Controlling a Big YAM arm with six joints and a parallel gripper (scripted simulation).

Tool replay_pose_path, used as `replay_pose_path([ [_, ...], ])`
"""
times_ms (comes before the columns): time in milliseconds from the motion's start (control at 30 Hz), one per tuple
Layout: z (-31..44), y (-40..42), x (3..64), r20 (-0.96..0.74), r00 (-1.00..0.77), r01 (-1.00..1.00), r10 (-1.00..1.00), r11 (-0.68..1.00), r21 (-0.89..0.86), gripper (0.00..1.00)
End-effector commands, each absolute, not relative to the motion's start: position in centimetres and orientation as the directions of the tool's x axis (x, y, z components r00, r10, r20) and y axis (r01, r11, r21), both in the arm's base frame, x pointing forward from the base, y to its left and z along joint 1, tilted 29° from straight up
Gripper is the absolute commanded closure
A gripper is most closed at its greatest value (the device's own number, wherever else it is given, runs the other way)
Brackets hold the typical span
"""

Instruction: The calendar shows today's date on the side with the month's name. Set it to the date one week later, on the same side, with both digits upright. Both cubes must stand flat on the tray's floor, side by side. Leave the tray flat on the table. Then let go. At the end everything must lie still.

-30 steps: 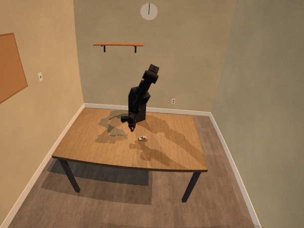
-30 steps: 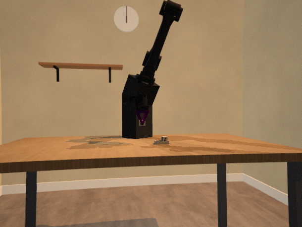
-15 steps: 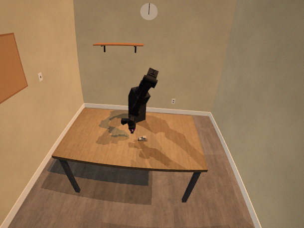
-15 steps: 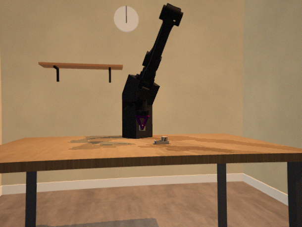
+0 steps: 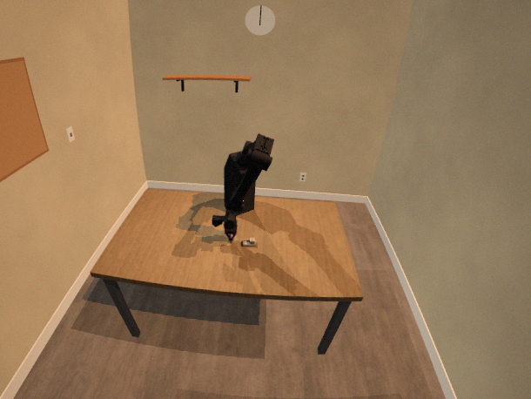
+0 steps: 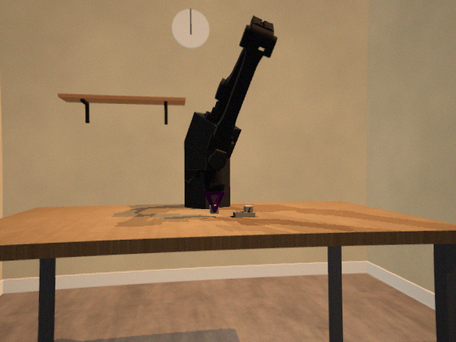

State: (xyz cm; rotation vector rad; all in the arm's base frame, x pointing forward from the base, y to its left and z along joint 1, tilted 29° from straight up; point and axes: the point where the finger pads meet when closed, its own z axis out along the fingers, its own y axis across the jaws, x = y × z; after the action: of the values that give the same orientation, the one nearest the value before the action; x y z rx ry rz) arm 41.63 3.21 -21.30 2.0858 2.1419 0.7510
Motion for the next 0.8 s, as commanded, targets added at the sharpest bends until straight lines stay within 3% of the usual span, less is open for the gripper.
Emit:
replay_pose_path([
  [0, -21.67, 3.69, 42.80, 0.289, -0.084, 0.917, 0.954, -0.039, 0.397, 0.74],
  [767, -21.24, 3.11, 43.57, 0.286, -0.079, 0.910, 0.955, -0.048, 0.412, 0.74],
])
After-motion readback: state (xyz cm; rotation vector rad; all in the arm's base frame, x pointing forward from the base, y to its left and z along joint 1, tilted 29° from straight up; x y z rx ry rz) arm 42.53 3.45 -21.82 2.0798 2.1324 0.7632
